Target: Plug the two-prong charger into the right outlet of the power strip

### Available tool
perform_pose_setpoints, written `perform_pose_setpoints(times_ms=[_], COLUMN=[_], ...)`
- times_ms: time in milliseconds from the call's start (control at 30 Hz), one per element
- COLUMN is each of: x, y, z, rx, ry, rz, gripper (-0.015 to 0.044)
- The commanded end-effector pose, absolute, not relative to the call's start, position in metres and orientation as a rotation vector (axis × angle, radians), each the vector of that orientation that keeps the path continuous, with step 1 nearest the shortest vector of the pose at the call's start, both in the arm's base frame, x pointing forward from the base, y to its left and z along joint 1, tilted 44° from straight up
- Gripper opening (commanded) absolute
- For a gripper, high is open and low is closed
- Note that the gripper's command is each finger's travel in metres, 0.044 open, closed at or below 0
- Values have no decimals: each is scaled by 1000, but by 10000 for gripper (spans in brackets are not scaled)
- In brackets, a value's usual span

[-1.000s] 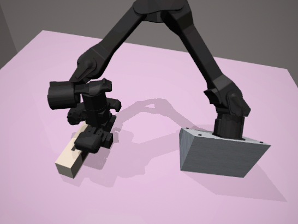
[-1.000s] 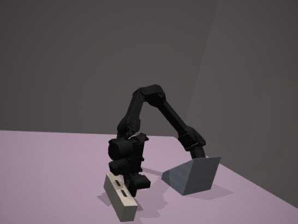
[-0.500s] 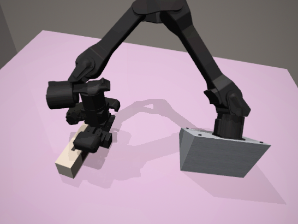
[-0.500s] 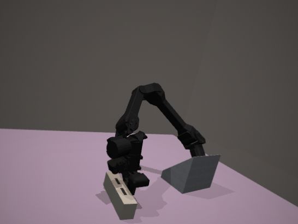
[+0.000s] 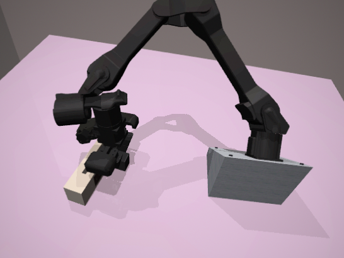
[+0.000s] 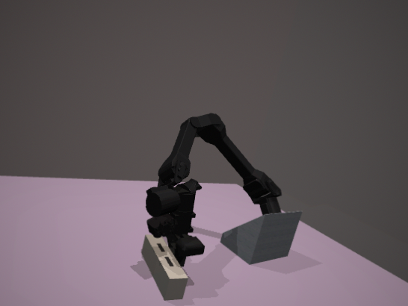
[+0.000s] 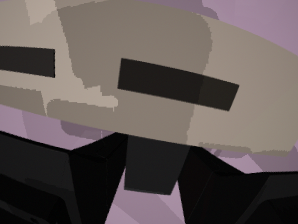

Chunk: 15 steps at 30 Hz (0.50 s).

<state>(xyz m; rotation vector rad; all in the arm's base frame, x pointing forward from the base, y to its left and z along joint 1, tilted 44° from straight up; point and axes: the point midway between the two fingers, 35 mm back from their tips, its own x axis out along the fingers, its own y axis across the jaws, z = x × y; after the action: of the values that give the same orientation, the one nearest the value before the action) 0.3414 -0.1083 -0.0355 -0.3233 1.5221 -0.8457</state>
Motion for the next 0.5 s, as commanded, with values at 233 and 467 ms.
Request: perform_pose_setpoints(times_ms=[233,467], x=[353,352], y=[-112,-111], z=[-32,-32], rx=[-304,-304], ry=[1473,1473], rz=[-858,-858], gripper=[0,0])
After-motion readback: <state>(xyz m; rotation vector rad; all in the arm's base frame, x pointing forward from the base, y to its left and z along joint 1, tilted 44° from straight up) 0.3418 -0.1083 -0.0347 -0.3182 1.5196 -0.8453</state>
